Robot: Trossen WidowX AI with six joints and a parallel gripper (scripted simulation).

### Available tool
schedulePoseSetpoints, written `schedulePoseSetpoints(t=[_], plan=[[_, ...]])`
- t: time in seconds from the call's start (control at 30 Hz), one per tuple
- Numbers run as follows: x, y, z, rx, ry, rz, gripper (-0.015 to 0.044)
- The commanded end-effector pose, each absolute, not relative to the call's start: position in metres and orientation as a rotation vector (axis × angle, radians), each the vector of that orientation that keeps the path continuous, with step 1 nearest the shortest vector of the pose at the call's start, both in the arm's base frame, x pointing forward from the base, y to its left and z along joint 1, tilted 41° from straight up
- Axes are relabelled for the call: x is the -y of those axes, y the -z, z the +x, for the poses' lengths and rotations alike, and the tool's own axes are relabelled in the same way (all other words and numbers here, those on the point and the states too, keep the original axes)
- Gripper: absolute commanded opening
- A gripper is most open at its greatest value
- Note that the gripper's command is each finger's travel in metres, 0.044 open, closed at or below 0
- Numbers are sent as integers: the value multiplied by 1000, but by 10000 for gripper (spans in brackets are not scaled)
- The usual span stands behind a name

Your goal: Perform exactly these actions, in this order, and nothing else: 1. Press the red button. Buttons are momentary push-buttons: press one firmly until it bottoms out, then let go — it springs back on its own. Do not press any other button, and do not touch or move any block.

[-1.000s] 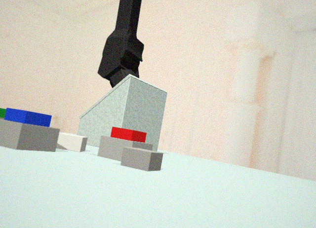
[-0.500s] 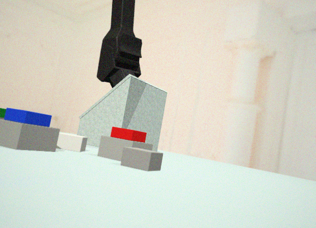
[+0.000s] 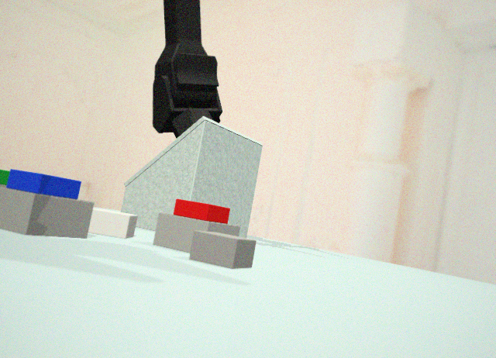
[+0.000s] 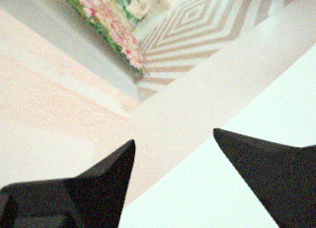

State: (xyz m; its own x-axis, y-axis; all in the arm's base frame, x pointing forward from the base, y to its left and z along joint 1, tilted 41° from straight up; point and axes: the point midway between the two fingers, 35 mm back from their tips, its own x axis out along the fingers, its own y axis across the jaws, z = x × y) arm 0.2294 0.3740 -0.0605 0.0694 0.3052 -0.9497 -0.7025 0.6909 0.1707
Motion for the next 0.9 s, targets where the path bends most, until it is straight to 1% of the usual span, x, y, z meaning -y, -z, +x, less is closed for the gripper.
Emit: schedulePoseSetpoints(t=[0.0, 0.17, 0.33, 0.57, 0.63, 0.77, 0.87], plan=[[-297, 81, 236, -1479, -359, -362, 400], [-203, 79, 233, -1580, 167, -374, 400], [-122, 55, 222, -1557, 637, -438, 400], [-119, 53, 221, -1554, 657, -443, 400], [-113, 62, 221, -1553, 656, -443, 348], [-81, 99, 216, -1552, 658, -444, 242], [-79, 100, 215, -1552, 659, -444, 164]])
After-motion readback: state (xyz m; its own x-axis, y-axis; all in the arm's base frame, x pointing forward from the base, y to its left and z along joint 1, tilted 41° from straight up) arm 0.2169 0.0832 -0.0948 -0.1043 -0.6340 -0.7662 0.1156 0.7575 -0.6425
